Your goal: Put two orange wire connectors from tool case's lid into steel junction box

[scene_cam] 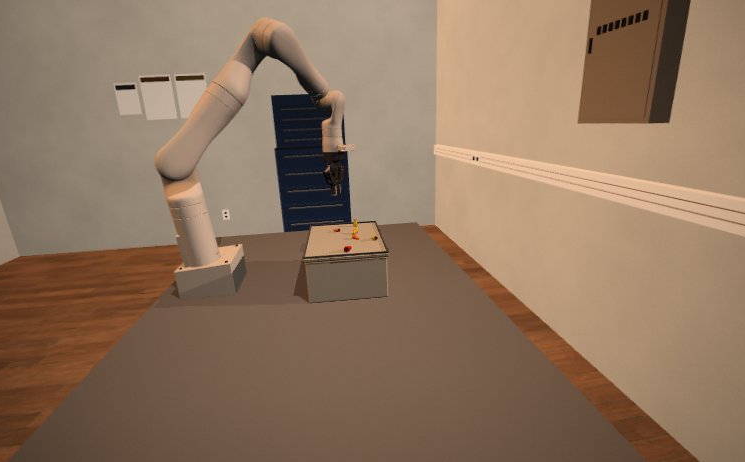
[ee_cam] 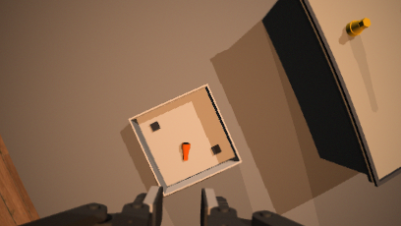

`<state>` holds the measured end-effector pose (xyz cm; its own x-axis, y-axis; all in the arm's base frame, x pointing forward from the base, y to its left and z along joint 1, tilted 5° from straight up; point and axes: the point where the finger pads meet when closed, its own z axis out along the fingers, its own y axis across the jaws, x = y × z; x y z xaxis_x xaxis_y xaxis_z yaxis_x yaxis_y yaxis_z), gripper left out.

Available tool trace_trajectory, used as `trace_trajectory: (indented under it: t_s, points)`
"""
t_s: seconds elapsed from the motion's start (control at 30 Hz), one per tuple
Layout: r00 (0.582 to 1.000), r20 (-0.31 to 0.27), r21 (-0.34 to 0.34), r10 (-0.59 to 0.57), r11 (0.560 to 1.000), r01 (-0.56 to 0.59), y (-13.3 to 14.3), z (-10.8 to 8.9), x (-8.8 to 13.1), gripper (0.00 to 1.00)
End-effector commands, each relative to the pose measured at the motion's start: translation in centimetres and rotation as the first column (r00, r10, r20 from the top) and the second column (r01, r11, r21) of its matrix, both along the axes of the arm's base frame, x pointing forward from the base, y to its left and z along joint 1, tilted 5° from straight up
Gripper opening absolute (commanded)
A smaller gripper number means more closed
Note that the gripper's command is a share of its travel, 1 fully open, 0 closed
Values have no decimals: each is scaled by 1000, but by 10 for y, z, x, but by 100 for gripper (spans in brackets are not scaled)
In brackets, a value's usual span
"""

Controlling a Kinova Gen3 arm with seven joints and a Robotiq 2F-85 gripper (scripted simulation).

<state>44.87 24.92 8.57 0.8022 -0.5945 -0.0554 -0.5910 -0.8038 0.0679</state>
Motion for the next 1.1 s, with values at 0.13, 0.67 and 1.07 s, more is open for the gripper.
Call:
trace_trajectory:
  t_s: [0.13,0.67,1.07]
  points:
    - [1000,5,1,-1,1000,1,0,2,1,33]
    - [1000,6,1,-11,1000,11,-10,2,2,33]
    - [991,13,-9,-133,991,133,-127,1,-4,33]
